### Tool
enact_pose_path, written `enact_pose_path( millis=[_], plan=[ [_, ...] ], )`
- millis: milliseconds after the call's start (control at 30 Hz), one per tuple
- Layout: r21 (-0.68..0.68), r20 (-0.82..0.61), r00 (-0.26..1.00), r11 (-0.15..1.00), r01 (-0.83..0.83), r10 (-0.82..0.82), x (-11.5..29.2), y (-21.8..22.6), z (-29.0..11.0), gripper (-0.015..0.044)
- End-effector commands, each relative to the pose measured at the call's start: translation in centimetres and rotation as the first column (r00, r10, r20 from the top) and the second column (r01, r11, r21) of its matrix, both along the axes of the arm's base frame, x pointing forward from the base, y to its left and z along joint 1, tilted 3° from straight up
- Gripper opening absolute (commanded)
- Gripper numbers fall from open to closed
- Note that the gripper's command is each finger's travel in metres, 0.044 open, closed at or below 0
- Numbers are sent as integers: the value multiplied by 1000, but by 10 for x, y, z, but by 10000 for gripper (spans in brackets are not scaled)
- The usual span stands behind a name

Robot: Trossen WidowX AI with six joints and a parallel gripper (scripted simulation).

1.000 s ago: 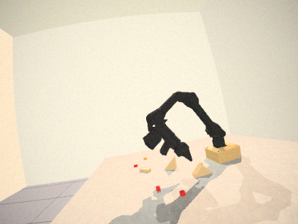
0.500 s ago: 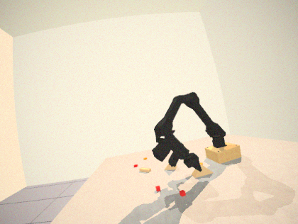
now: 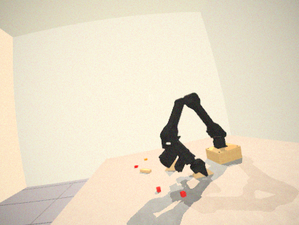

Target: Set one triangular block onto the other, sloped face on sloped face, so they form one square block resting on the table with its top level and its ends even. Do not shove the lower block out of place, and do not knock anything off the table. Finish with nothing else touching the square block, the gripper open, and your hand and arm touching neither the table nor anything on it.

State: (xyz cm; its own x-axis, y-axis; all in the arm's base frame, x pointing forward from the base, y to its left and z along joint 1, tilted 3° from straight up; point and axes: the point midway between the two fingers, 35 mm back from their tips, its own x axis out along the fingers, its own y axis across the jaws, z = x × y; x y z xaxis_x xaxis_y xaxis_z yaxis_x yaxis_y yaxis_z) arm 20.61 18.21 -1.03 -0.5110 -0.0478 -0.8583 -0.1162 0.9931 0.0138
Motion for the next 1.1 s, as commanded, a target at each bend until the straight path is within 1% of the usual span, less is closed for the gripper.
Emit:
enact_pose_path(
  millis=[0,33,333,600,767,800,1067],
  plan=[
    [2,-3,1000,1000,5,-5,-2,0,0,440],
    [2,-3,1000,1000,5,-5,-2,0,0,440],
    [0,-1,1000,1000,0,0,0,0,0,204],
    [0,-1,1000,1000,0,0,0,0,0,150],
    [0,-1,1000,1000,0,0,0,0,3,19],
    [0,-1,1000,1000,0,0,0,0,6,0],
    [0,-1,1000,1000,0,0,0,1,44,0]
  ],
)
